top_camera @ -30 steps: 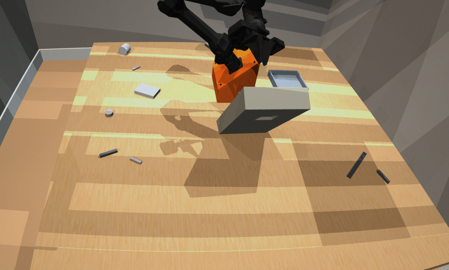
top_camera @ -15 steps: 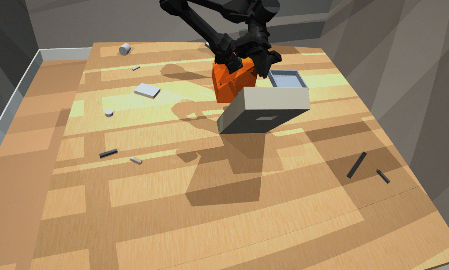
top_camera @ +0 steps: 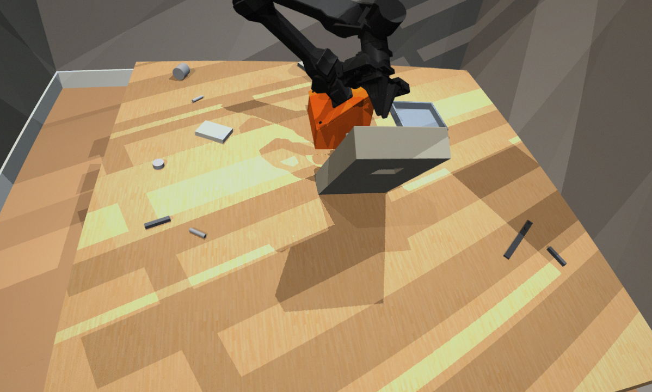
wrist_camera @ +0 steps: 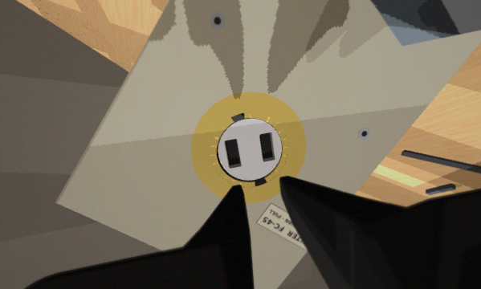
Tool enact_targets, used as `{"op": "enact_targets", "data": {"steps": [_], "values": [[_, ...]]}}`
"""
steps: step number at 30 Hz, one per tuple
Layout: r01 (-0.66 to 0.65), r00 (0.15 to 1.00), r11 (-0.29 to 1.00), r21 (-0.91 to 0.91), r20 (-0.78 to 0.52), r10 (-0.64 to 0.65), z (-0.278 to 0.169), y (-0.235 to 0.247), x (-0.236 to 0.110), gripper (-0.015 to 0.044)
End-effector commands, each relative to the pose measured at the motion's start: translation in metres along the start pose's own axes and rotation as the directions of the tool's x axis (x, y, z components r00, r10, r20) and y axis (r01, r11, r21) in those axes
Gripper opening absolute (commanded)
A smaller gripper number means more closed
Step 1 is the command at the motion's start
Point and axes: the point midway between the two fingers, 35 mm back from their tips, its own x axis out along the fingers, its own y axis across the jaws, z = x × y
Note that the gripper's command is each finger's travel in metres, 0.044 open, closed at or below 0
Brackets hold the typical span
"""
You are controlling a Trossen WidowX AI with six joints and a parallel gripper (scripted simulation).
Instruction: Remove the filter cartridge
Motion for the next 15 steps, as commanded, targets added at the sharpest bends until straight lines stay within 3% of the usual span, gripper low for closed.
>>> {"op": "enact_targets", "data": {"steps": [1,15], "values": [[0.010,1.000,1.000,-0.013,0.004,-0.010,0.001,-0.004,0.008,0.0090],[0.009,1.000,1.000,-0.012,0.003,-0.009,0.001,-0.004,0.031,0.0090]]}}
